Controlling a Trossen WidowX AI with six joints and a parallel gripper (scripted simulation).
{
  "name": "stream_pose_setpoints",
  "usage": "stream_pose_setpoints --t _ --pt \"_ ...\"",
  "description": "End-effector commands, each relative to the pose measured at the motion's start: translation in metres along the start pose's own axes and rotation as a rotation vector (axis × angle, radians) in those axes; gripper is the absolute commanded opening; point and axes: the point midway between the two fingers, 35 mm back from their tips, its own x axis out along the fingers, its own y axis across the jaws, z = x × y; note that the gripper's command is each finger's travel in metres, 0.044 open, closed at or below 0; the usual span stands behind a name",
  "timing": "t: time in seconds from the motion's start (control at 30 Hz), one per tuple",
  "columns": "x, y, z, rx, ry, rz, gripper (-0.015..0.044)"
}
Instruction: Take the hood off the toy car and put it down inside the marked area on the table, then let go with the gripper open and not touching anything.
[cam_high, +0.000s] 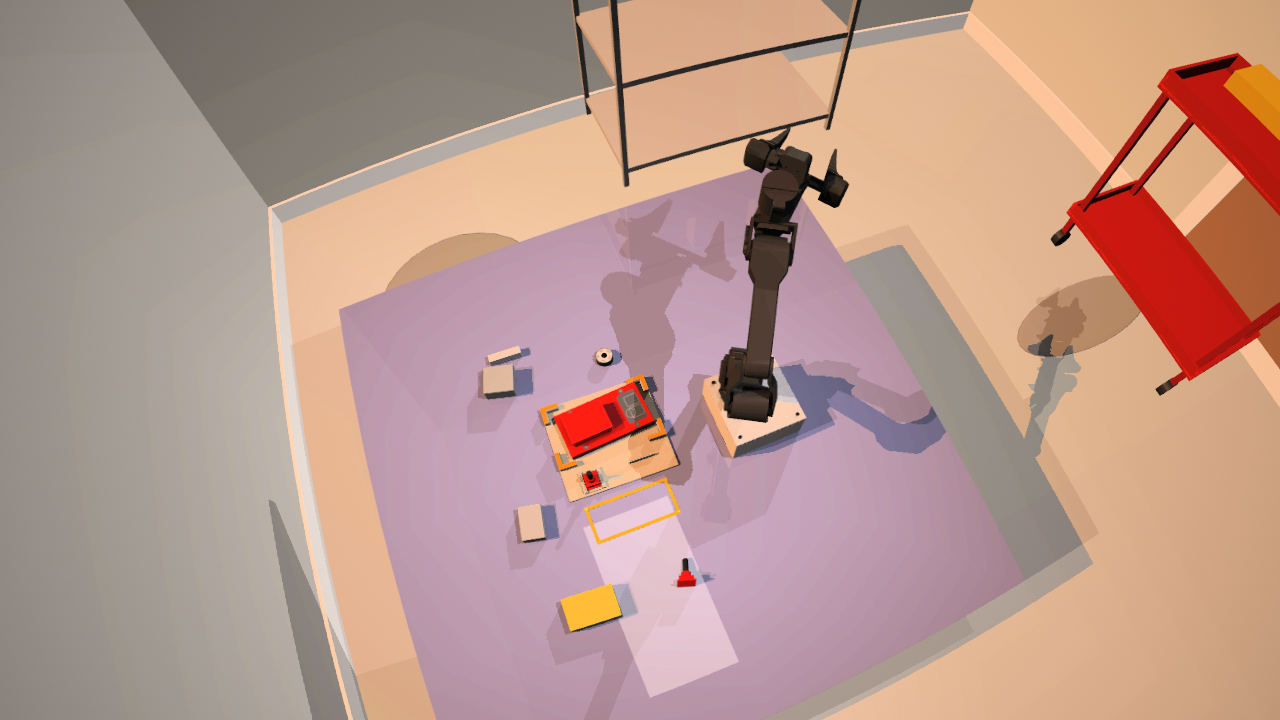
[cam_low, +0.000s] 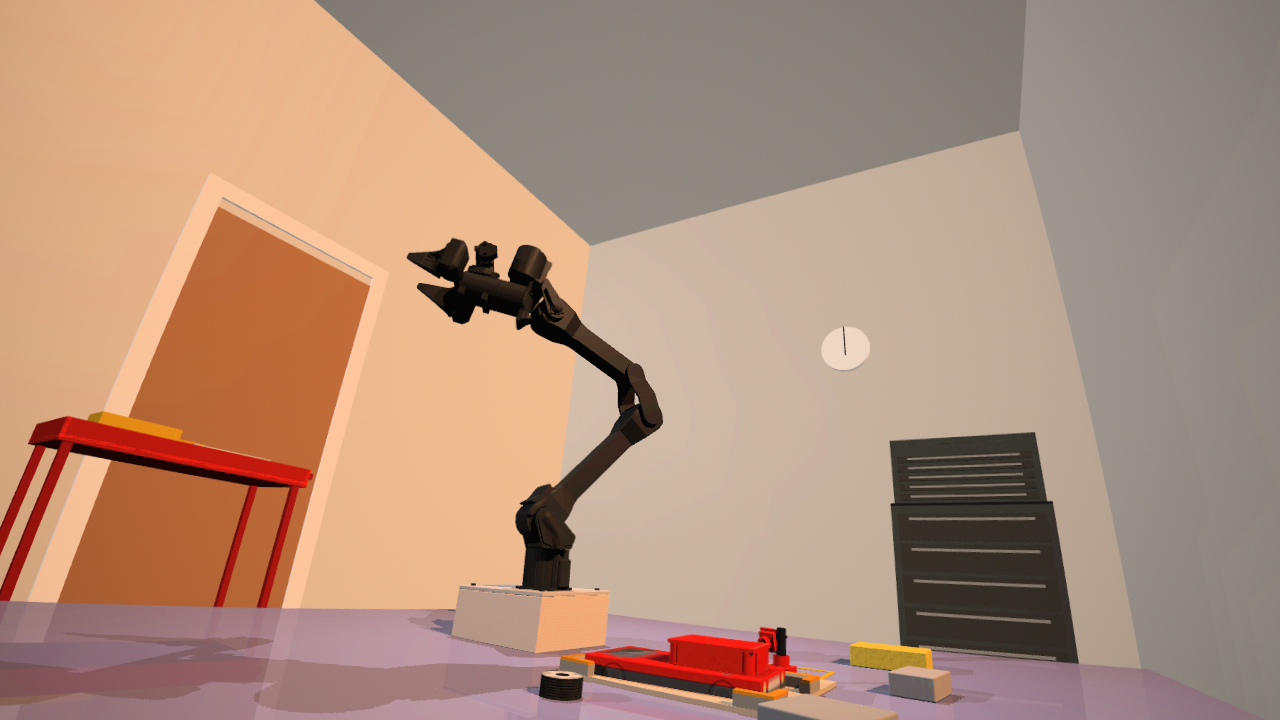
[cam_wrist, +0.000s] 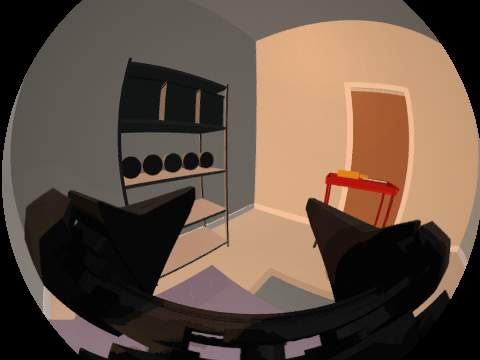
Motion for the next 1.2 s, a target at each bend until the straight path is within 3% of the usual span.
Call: stream_pose_setpoints --t 0.0,0.27,0.53,0.83,1.17 --pt "0.012 0.044 -0.031 -0.043 0.118 0.15 0.044" --pt "0.005 0.133 -0.091 -0.147 0.316 0.44 0.044" --pt "-0.039 0.208 -0.146 -0.226 0.498 0.684 0.044" --pt "-0.127 0.278 -0.204 -0.445 0.647 1.021 0.044" --pt "-0.255 0.313 -0.257 -0.754 0.744 1.405 0.044"
